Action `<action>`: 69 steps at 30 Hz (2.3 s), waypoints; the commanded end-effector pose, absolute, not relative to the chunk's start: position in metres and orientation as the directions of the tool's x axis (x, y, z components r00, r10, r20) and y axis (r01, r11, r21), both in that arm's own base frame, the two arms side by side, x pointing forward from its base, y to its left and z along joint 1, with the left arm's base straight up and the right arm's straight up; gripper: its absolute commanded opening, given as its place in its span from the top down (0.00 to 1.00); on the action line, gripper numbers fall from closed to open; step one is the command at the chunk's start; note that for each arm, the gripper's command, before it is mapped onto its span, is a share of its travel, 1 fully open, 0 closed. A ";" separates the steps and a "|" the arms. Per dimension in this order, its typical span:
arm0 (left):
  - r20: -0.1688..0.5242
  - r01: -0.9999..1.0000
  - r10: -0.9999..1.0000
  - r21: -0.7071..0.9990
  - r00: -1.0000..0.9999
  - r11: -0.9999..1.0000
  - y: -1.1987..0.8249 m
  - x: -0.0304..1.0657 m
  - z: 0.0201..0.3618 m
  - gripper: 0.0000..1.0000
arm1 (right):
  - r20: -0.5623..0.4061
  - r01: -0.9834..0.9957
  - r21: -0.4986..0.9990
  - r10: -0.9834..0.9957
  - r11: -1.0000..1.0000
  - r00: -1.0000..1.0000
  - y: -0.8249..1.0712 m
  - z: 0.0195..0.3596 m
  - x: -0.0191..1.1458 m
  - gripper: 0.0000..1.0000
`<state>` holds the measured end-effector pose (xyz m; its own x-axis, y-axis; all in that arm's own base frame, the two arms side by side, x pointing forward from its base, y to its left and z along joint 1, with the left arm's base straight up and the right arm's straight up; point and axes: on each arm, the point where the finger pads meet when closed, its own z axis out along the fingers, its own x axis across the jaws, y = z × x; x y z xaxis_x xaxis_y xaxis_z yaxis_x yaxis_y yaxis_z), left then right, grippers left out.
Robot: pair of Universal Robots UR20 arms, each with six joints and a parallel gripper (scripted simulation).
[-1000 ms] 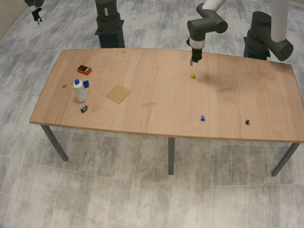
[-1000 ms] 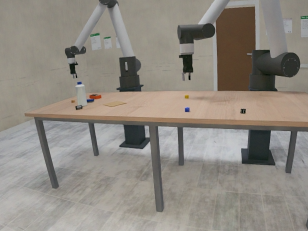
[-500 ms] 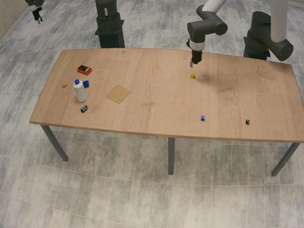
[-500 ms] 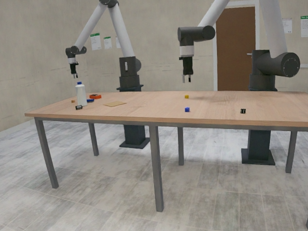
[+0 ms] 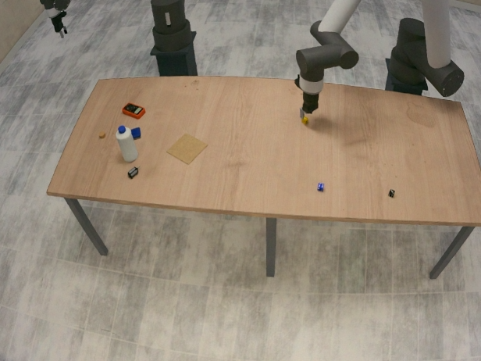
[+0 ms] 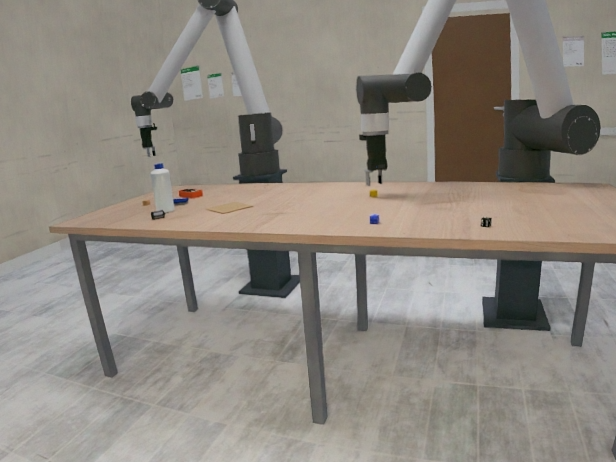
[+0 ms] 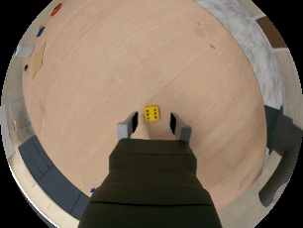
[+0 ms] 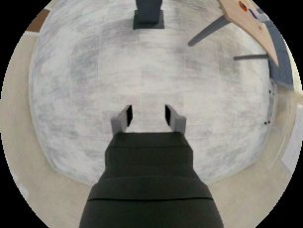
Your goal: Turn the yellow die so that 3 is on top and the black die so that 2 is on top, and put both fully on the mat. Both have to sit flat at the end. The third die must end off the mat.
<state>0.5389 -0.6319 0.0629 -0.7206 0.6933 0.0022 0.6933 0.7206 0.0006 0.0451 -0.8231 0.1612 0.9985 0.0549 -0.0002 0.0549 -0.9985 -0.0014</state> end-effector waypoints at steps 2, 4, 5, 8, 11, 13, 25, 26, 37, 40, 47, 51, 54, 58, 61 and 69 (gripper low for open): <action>0.000 0.693 0.693 0.000 -0.721 0.721 -0.633 0.540 0.055 0.00 | 0.000 0.055 0.000 0.055 -0.998 0.998 -0.824 0.162 0.045 0.00; 0.000 0.693 0.693 0.000 -0.721 0.721 -0.633 0.540 0.055 0.00 | 0.000 0.055 0.000 0.055 -0.998 0.998 -0.824 0.162 0.045 0.00; 0.000 0.693 0.693 0.000 -0.721 0.721 -0.633 0.540 0.055 0.00 | 0.000 0.055 0.000 0.055 -0.998 0.998 -0.824 0.162 0.045 0.00; 0.000 0.693 0.693 0.000 -0.721 0.721 -0.633 0.540 0.055 0.00 | 0.000 0.055 0.000 0.055 -0.998 0.998 -0.824 0.162 0.045 0.00; 0.000 0.693 0.693 0.000 -0.721 0.721 -0.633 0.540 0.055 0.00 | 0.000 0.055 0.000 0.055 -0.998 0.998 -0.824 0.162 0.045 0.00; 0.000 0.693 0.693 0.000 -0.721 0.721 -0.633 0.540 0.055 0.00 | 0.000 0.055 0.000 0.055 -0.998 0.998 -0.824 0.162 0.045 0.00; 0.000 0.693 0.693 0.000 -0.721 0.721 -0.633 0.540 0.055 0.00 | 0.000 0.055 0.000 0.055 -0.998 0.998 -0.824 0.162 0.045 0.00; 0.000 0.693 0.693 0.000 -0.721 0.721 -0.633 0.540 0.055 0.00 | 0.000 0.055 0.000 0.055 -0.998 0.998 -0.824 0.162 0.045 0.00; 0.000 0.693 0.693 0.000 -0.721 0.721 -0.633 0.540 0.055 0.00 | 0.000 0.055 0.000 0.055 -0.998 0.998 -0.824 0.162 0.045 0.00; 0.000 0.693 0.693 0.000 -0.721 0.721 -0.633 0.540 0.055 0.00 | 0.000 0.055 0.000 0.055 -0.998 0.998 -0.824 0.162 0.045 0.00; 0.000 0.693 0.693 0.000 -0.721 0.721 -0.633 0.540 0.055 0.00 | 0.000 0.055 0.000 0.055 -0.998 0.998 -0.824 0.162 0.045 0.00; 0.000 0.693 0.693 0.000 -0.721 0.721 -0.633 0.542 0.055 0.00 | 0.000 0.055 0.000 0.055 -0.998 0.998 -0.824 0.162 0.045 0.00; 0.000 0.693 0.693 0.000 -0.721 0.721 -0.632 0.546 0.055 0.00 | 0.000 0.055 0.000 0.055 -0.998 0.998 -0.824 0.162 0.045 0.00; 0.000 0.693 0.693 0.000 -0.721 0.721 -0.630 0.555 0.055 0.00 | 0.000 0.055 0.000 0.055 -0.998 0.998 -0.824 0.162 0.045 0.00; 0.000 0.693 0.693 0.000 -0.721 0.721 -0.628 0.562 0.055 0.00 | 0.000 0.055 0.000 0.055 -0.998 0.998 -0.824 0.162 0.045 0.00; 0.000 0.693 0.693 0.000 -0.721 0.721 -0.621 0.593 0.055 0.00 | 0.000 0.055 0.000 0.055 -0.998 0.998 -0.824 0.162 0.045 0.00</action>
